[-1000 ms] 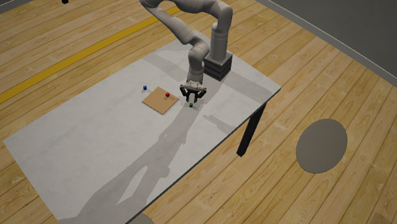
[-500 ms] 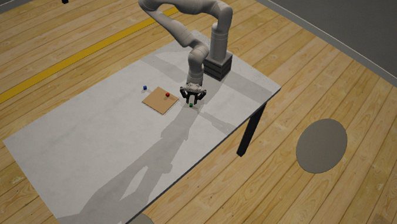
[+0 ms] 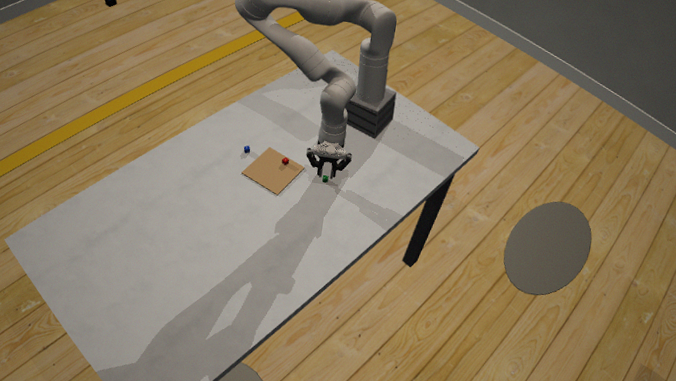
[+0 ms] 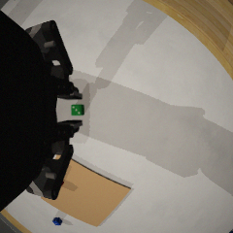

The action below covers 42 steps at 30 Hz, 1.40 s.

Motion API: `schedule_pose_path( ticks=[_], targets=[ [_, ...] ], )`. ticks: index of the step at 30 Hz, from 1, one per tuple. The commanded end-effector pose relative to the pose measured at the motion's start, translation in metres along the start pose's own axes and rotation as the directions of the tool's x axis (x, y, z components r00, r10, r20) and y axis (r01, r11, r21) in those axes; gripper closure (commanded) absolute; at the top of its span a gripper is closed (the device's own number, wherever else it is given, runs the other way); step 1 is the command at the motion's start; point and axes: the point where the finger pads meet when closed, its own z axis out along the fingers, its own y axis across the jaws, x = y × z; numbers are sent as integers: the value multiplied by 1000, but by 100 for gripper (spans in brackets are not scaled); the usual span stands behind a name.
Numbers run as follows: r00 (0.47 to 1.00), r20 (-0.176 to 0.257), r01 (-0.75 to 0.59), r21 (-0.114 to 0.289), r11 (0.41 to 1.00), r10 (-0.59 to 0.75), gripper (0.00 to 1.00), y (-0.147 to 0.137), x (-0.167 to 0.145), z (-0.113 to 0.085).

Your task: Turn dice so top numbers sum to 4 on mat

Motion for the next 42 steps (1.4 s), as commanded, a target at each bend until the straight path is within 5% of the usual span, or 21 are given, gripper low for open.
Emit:
schedule_pose_path(
  ticks=[1, 42],
  targets=[
    [1000, -1, 0, -1, 1000, 0, 69, 0, 0, 0],
    [1000, -1, 0, -1, 1000, 0, 69, 0, 0, 5]
  ],
)
